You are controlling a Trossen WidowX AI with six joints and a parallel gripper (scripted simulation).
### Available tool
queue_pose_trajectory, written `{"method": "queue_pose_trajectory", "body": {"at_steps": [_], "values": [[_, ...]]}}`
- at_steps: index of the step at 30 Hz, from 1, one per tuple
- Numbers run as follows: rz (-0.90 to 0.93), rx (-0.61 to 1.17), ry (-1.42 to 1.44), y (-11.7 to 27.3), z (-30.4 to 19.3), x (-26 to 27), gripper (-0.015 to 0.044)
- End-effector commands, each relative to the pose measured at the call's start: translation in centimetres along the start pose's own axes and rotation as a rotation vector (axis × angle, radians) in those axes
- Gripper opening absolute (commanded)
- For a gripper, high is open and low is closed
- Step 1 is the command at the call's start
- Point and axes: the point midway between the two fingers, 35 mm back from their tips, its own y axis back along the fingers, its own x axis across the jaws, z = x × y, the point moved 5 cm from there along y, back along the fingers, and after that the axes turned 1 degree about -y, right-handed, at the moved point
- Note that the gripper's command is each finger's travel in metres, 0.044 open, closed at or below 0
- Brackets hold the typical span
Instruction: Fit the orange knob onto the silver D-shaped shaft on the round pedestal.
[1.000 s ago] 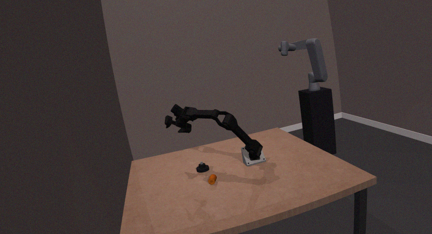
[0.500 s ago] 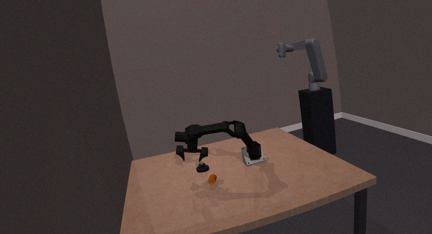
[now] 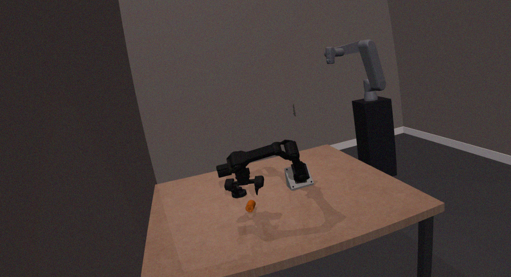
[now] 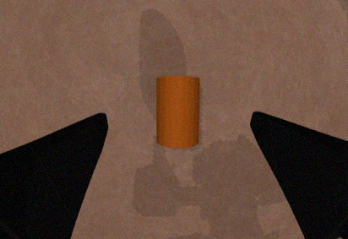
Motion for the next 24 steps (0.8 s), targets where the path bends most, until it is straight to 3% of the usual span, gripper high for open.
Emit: {"method": "queue_pose_trajectory", "body": {"at_steps": [1, 24], "values": [[-0.009, 0.003, -0.004, -1.4, -0.8, -0.2, 0.044], [-0.008, 0.005, -0.003, -4.7, -2.1, -0.2, 0.044]]}}
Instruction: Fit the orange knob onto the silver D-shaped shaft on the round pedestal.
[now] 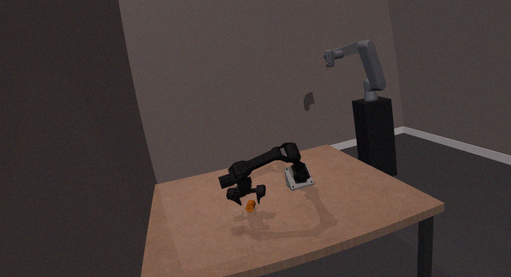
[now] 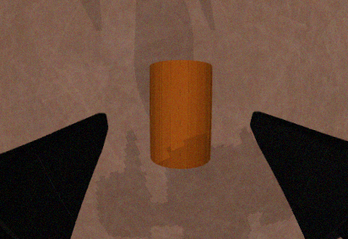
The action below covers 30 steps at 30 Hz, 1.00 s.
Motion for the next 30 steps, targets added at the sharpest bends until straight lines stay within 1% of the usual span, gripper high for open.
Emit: {"method": "queue_pose_trajectory", "body": {"at_steps": [1, 11, 18, 19, 28, 30], "values": [[-0.002, 0.004, -0.007, -0.6, -0.2, 0.0, 0.044], [-0.002, 0.005, -0.007, -1.9, -0.7, 0.0, 0.044], [-0.002, 0.005, -0.007, -1.9, -0.7, 0.0, 0.0256], [-0.002, 0.005, -0.007, -1.9, -0.7, 0.0, 0.024], [-0.002, 0.005, -0.007, -1.9, -0.7, 0.0, 0.024], [-0.002, 0.005, -0.007, -1.9, -0.7, 0.0, 0.0227]]}}
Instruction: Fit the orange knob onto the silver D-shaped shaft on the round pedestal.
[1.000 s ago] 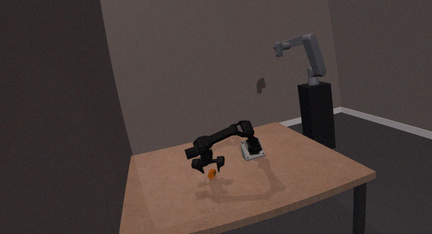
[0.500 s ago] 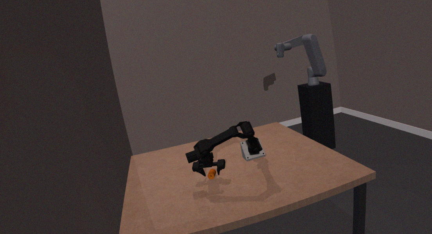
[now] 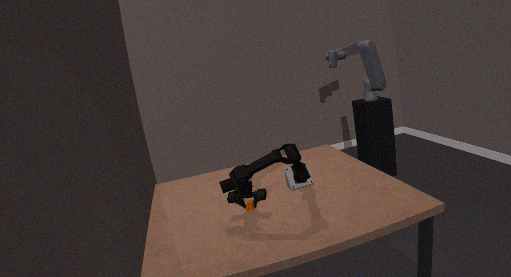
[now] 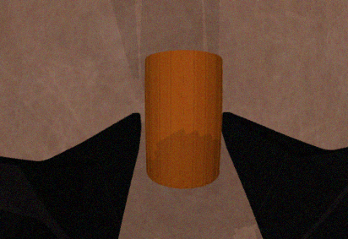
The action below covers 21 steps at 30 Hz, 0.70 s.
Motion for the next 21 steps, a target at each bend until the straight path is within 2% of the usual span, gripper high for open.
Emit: {"method": "queue_pose_trajectory", "body": {"at_steps": [1, 7, 11, 21], "values": [[-0.001, 0.004, -0.006, 0.0, 0.0, 0.0, 0.022], [-0.001, 0.004, -0.006, 0.0, 0.0, 0.0, 0.0181], [0.0, 0.015, -0.003, 0.0, 0.1, 0.0, 0.0181], [-0.002, 0.188, -0.001, 0.3, 2.1, 0.1, 0.0181]]}}
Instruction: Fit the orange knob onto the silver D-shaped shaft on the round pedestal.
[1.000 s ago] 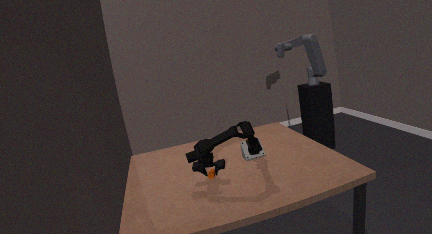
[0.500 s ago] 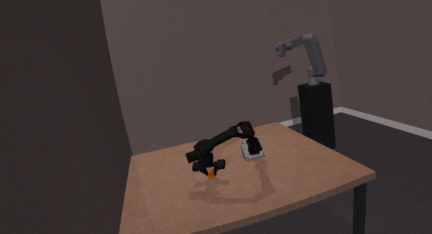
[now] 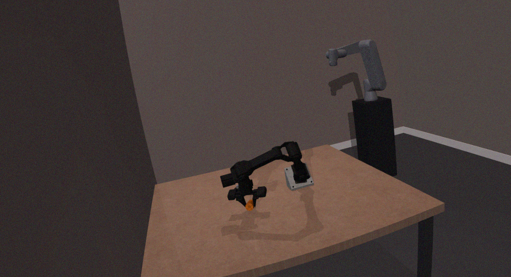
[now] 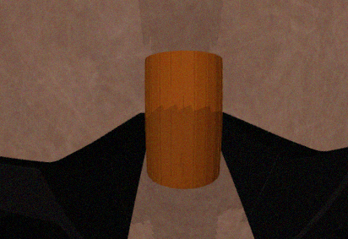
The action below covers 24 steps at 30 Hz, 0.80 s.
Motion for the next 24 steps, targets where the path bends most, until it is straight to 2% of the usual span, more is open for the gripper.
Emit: {"method": "queue_pose_trajectory", "body": {"at_steps": [1, 24], "values": [[0.001, 0.07, 0.006, 0.2, 0.8, 0.0, 0.0181], [-0.006, 0.468, 0.005, 0.0, 5.2, 0.1, 0.0181]]}}
